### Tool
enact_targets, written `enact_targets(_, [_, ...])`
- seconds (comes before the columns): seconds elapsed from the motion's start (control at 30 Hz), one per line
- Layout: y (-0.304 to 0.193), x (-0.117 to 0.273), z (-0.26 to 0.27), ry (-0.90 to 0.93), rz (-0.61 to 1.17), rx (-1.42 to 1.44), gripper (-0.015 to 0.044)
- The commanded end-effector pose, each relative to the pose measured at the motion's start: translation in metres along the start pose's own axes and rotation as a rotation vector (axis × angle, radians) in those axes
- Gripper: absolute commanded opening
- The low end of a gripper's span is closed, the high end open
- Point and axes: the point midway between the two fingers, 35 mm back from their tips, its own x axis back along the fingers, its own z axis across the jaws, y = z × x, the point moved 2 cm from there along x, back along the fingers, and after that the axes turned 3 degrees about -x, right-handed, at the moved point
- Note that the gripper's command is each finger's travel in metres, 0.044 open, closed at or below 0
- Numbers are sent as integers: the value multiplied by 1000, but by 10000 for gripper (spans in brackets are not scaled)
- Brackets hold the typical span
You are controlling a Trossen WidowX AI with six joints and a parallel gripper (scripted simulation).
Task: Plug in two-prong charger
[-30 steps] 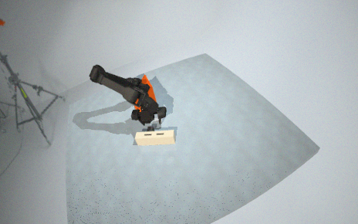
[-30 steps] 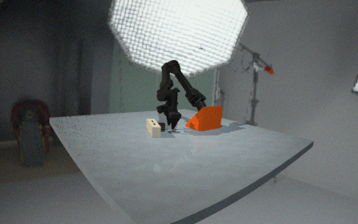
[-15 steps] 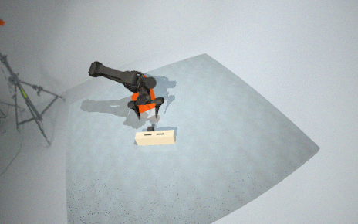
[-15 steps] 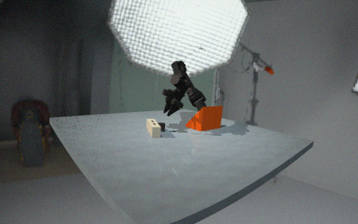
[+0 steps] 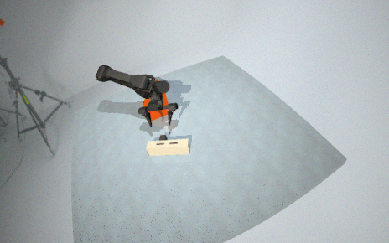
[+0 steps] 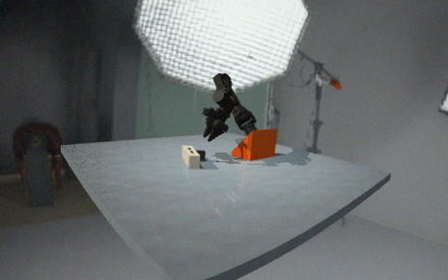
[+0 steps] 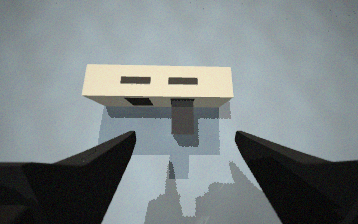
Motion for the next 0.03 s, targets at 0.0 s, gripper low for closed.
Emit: enact_targets(0.0, [0, 0, 0, -2, -5, -4, 440])
